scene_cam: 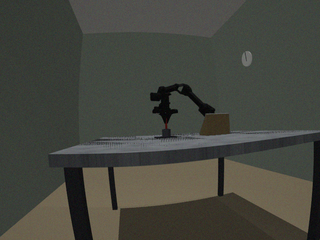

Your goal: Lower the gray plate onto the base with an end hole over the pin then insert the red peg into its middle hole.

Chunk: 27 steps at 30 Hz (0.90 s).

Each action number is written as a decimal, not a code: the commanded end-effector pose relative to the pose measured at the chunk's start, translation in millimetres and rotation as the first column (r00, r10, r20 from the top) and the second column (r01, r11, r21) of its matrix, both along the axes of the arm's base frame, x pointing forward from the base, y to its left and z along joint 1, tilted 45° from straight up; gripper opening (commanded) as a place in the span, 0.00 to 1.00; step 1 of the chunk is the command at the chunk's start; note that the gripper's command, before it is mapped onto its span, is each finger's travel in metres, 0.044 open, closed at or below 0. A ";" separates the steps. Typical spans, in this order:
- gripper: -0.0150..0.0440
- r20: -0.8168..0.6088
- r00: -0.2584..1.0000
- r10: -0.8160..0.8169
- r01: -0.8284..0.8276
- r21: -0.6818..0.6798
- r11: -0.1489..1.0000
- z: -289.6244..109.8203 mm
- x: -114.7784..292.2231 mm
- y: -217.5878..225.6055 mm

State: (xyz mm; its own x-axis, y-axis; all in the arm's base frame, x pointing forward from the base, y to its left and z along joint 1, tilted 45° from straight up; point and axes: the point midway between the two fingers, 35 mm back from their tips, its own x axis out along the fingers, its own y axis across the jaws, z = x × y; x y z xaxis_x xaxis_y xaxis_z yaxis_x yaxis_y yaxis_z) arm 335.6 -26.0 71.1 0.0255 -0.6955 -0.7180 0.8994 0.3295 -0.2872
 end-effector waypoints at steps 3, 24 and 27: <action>0.25 -0.003 1.000 0.001 -0.001 -0.001 1.000 -2.3 -1.5 -0.1; 0.51 -0.001 1.000 0.000 0.000 0.000 1.000 -1.4 -0.8 -0.1; 0.51 -0.001 1.000 0.000 0.000 0.000 1.000 -1.4 -0.8 -0.1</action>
State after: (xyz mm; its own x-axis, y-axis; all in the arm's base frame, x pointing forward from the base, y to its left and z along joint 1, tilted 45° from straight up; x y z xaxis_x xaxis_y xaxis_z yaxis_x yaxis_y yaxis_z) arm 334.6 -26.1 69.5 0.0247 -0.6957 -0.7179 0.8989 0.3297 -0.2885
